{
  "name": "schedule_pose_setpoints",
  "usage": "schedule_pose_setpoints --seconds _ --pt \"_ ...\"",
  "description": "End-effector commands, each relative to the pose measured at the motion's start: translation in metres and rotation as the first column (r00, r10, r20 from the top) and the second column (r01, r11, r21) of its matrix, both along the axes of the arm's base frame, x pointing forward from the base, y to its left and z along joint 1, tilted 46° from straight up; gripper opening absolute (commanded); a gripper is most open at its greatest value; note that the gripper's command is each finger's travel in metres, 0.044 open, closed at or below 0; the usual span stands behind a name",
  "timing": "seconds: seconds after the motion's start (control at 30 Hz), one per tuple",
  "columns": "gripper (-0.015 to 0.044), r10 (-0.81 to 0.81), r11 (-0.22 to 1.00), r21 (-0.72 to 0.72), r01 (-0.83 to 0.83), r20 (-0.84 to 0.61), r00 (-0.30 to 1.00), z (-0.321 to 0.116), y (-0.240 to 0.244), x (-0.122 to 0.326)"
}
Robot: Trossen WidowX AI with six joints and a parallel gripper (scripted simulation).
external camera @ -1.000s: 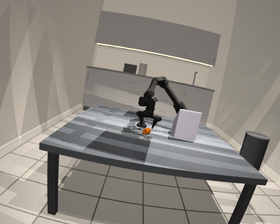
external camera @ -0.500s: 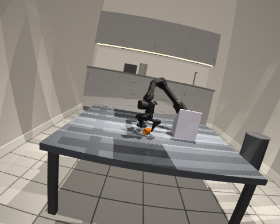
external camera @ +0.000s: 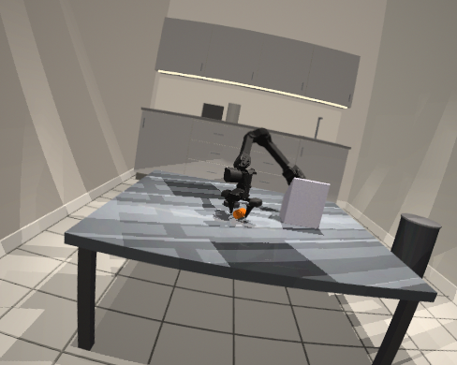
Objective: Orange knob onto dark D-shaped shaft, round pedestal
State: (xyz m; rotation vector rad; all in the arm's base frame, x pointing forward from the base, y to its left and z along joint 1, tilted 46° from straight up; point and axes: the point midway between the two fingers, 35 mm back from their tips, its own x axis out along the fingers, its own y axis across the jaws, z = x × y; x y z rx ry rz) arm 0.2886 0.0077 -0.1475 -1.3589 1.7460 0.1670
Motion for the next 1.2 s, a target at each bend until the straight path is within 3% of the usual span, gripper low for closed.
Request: schedule_pose_setpoints --seconds 0.0,0.37,0.8,1.17 --pt "0.0256 0.005 1.000 -0.005 -0.005 -0.002 1.000 -0.0003 -0.0016 0.0001" --pt "0.0240 0.005 1.000 -0.005 -0.005 -0.002 1.000 -0.0003 -0.0016 0.0001" --pt "0.0179 0.005 1.000 -0.003 -0.005 -0.001 1.000 -0.0001 -0.0015 0.0001" --pt "0.0179 0.063 0.987 0.140 -0.073 0.070 0.996 0.0094 -0.0012 -0.0048"
